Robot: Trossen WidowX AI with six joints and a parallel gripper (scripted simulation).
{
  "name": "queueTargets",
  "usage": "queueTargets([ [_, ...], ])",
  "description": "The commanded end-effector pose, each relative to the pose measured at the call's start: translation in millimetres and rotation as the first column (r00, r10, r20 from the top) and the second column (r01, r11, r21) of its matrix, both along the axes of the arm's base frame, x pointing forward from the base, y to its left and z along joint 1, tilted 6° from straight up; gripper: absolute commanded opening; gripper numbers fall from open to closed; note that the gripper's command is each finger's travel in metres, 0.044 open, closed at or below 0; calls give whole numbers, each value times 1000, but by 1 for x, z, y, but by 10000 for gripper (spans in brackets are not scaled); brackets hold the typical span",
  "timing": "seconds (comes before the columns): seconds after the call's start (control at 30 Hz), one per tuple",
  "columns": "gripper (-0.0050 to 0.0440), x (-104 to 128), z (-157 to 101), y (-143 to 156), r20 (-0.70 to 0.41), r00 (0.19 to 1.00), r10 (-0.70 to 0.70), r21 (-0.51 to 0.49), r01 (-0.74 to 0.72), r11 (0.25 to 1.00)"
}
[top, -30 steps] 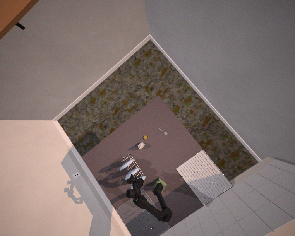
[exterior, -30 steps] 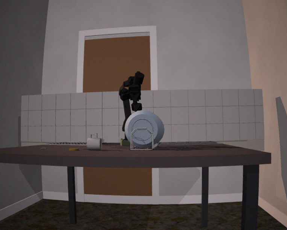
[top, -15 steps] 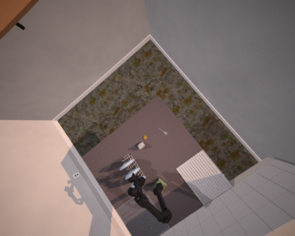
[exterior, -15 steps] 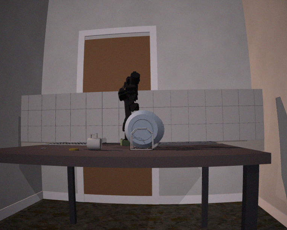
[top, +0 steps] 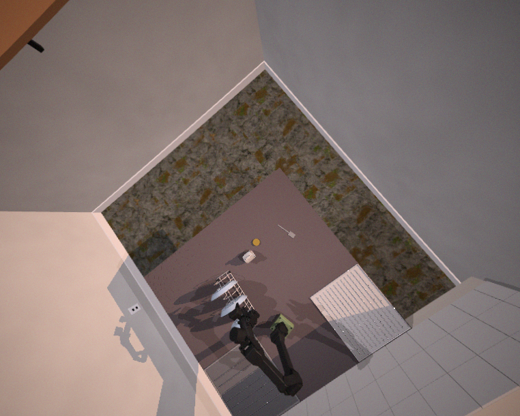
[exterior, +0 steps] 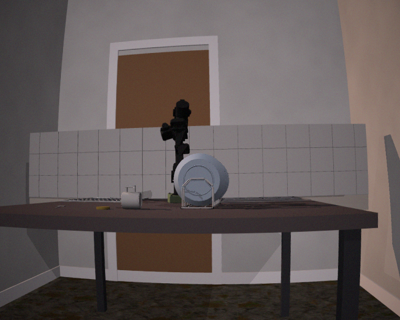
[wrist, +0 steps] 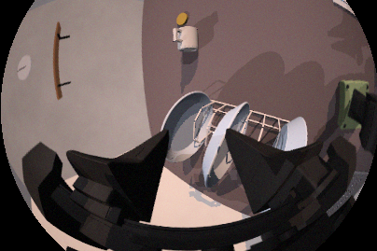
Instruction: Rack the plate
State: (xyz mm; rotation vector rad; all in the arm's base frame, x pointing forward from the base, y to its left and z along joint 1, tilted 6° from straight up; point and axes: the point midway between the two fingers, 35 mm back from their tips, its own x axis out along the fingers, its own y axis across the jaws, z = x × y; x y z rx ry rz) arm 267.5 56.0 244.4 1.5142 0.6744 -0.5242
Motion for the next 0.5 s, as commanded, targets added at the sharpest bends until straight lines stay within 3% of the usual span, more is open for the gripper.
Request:
queueTargets([
  [0.0, 271, -1, 0, -3, 2, 1000, 6, 1, -6, 1000],
  [0.47, 271, -2, 0, -21, 7, 1000, 8, 5, -8, 1000],
])
